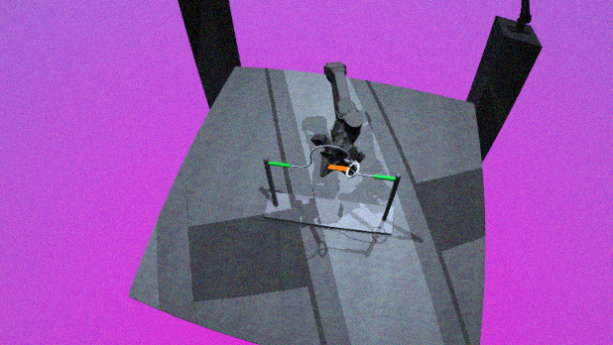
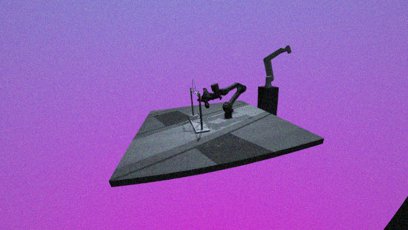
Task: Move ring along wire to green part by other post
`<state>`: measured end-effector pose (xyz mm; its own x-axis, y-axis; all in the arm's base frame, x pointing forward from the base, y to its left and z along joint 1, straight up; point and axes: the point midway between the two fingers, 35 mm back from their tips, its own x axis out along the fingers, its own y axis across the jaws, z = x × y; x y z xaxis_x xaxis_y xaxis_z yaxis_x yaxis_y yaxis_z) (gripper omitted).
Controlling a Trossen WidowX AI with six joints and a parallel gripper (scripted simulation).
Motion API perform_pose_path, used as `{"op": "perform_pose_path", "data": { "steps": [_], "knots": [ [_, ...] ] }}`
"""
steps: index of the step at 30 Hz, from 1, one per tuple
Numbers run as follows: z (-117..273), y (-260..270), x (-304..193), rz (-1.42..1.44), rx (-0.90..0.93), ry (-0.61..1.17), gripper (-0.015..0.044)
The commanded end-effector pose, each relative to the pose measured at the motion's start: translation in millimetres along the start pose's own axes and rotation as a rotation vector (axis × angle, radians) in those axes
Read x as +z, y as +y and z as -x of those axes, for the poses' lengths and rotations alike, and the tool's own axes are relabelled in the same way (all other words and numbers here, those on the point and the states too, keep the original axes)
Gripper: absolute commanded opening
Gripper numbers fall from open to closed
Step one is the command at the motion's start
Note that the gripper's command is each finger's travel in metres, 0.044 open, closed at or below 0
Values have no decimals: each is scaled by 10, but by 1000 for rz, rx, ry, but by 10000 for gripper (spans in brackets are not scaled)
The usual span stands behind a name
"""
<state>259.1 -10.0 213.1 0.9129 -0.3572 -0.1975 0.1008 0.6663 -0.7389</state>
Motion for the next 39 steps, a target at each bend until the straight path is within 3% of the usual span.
{"op": "perform_pose_path", "data": {
  "steps": [1,39],
  "knots": [
    [-25,174,-2,-84,49,-12,-150],
    [327,1153,441,-679,333,67,-150]
  ]
}}
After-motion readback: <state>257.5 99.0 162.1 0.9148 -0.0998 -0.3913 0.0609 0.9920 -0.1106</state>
